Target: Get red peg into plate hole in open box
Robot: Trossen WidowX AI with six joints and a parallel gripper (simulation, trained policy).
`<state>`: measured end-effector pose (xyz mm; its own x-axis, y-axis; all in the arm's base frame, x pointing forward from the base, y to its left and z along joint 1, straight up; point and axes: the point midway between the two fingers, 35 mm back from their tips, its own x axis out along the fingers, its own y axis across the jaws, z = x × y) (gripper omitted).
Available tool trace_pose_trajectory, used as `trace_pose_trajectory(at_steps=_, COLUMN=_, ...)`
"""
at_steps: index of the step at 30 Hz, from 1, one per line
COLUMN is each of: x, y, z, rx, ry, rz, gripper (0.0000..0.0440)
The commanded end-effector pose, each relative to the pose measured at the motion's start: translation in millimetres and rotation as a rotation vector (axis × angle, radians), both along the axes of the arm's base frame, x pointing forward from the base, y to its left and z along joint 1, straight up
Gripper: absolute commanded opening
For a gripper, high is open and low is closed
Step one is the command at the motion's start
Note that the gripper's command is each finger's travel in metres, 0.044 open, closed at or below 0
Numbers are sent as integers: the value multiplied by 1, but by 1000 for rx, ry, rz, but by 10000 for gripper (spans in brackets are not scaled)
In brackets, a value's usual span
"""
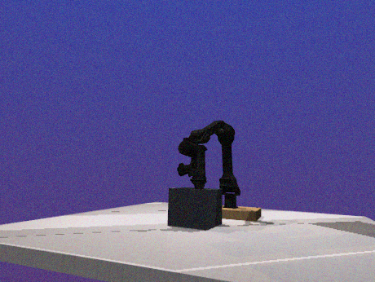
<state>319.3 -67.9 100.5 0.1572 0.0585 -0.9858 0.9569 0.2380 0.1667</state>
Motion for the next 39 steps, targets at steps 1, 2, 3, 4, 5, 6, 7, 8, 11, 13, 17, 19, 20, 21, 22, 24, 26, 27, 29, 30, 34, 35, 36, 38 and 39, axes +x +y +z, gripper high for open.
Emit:
trace_pose_trajectory(at_steps=1, x=2, y=0, z=-10, rx=8, ry=10, rz=19, gripper=0)
trace_pose_trajectory(at_steps=2, x=3, y=0, z=-13, rx=8, ry=11, rz=24, gripper=0)
trace_pose_trajectory(at_steps=3, x=4, y=0, z=-16, rx=8, ry=12, rz=28, gripper=0)
trace_pose_trajectory(at_steps=4, x=5, y=0, z=-18, rx=8, ry=14, rz=33, gripper=0)
trace_pose_trajectory(at_steps=5, x=6, y=0, z=-21, rx=6, ry=15, rz=36, gripper=0)
trace_pose_trajectory(at_steps=6, x=5, y=0, z=-23, rx=5, ry=20, rz=40, gripper=2)
trace_pose_trajectory(at_steps=7, x=5, y=0, z=-25, rx=3, ry=26, rz=44, gripper=8)
trace_pose_trajectory(at_steps=8, x=5, y=-1, z=-27, rx=1, ry=30, rz=48, gripper=15)
trace_pose_trajectory(at_steps=11, x=6, y=-1, z=-30, rx=-2, ry=41, rz=59, gripper=61)
trace_pose_trajectory(at_steps=13, x=6, y=-1, z=-33, rx=4, ry=53, rz=66, gripper=106)
trace_pose_trajectory(at_steps=17, x=7, y=0, z=-30, rx=35, ry=57, rz=65, gripper=123)
trace_pose_trajectory(at_steps=19, x=8, y=-2, z=-27, rx=50, ry=53, rz=61, gripper=139)
trace_pose_trajectory(at_steps=20, x=9, y=-3, z=-26, rx=56, ry=51, rz=60, gripper=143)
trace_pose_trajectory(at_steps=21, x=10, y=-3, z=-24, rx=64, ry=48, rz=57, gripper=157)
trace_pose_trajectory(at_steps=22, x=10, y=-4, z=-22, rx=73, ry=46, rz=55, gripper=160)
trace_pose_trajectory(at_steps=24, x=12, y=-5, z=-17, rx=90, ry=38, rz=50, gripper=169)
trace_pose_trajectory(at_steps=26, x=14, y=-6, z=-11, rx=107, ry=27, rz=47, gripper=176)
trace_pose_trajectory(at_steps=27, x=15, y=-7, z=-7, rx=116, ry=21, rz=45, gripper=181)
trace_pose_trajectory(at_steps=29, x=18, y=-8, z=0, rx=134, ry=5, rz=43, gripper=188)
trace_pose_trajectory(at_steps=30, x=19, y=-8, z=3, rx=143, ry=-4, rz=43, gripper=192)
trace_pose_trajectory(at_steps=34, x=25, y=-11, z=18, rx=176, ry=-42, rz=43, gripper=204)
trace_pose_trajectory(at_steps=35, x=26, y=-11, z=21, rx=184, ry=-51, rz=43, gripper=207)
trace_pose_trajectory(at_steps=36, x=27, y=-12, z=24, rx=191, ry=-60, rz=44, gripper=210)
trace_pose_trajectory(at_steps=38, x=30, y=-13, z=30, rx=206, ry=-78, rz=46, gripper=216)
trace_pose_trajectory(at_steps=39, x=31, y=-14, z=33, rx=213, ry=-86, rz=47, gripper=219)
